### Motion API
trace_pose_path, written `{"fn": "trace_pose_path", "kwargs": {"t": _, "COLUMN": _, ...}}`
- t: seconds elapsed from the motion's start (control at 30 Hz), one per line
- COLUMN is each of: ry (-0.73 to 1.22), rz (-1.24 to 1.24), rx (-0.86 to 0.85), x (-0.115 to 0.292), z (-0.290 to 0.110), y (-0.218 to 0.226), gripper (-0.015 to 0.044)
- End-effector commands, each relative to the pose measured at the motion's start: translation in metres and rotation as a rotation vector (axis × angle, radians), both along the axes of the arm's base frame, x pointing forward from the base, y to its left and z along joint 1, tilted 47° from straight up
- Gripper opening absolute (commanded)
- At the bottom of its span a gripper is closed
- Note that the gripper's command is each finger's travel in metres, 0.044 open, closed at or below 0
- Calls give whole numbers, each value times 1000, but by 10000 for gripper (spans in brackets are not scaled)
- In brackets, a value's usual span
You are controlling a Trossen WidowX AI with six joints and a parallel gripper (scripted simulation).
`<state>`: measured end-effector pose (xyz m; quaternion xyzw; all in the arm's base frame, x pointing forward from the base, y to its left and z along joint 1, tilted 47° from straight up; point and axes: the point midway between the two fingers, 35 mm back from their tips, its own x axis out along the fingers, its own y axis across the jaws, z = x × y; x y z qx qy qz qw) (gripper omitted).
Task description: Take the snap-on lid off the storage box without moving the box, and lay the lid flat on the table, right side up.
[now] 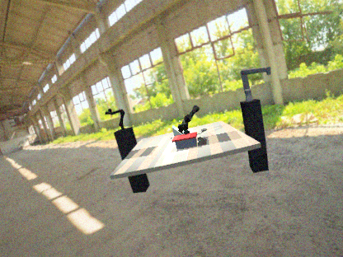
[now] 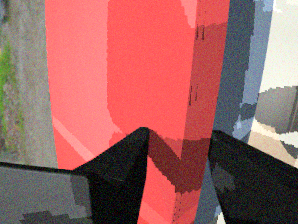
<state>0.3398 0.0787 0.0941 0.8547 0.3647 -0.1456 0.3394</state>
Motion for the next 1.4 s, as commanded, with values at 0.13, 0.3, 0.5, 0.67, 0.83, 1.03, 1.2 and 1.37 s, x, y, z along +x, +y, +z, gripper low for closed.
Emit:
{"fn": "trace_pose_path", "kwargs": {"t": 0.13, "ry": -4, "rz": -1, "rx": -3, "x": 0, "z": 2, "y": -3, "gripper": 0}}
{"fn": "trace_pose_path", "kwargs": {"t": 0.3, "ry": -4, "rz": -1, "rx": -3, "x": 0, "z": 3, "y": -3, "gripper": 0}}
{"fn": "trace_pose_path", "kwargs": {"t": 0.5, "ry": -4, "rz": -1, "rx": -3, "x": 0, "z": 3, "y": -4, "gripper": 0}}
{"fn": "trace_pose_path", "kwargs": {"t": 0.67, "ry": -3, "rz": -1, "rx": -3, "x": 0, "z": 4, "y": -5, "gripper": 0}}
{"fn": "trace_pose_path", "kwargs": {"t": 0.83, "ry": -3, "rz": -1, "rx": -3, "x": 0, "z": 5, "y": -6, "gripper": 0}}
{"fn": "trace_pose_path", "kwargs": {"t": 1.03, "ry": -3, "rz": -1, "rx": -3, "x": 0, "z": 5, "y": -7, "gripper": 0}}
{"fn": "trace_pose_path", "kwargs": {"t": 1.2, "ry": -3, "rz": -1, "rx": -3, "x": 0, "z": 6, "y": -8, "gripper": 0}}
{"fn": "trace_pose_path", "kwargs": {"t": 1.37, "ry": -3, "rz": -1, "rx": -3, "x": 0, "z": 7, "y": -8, "gripper": 0}}
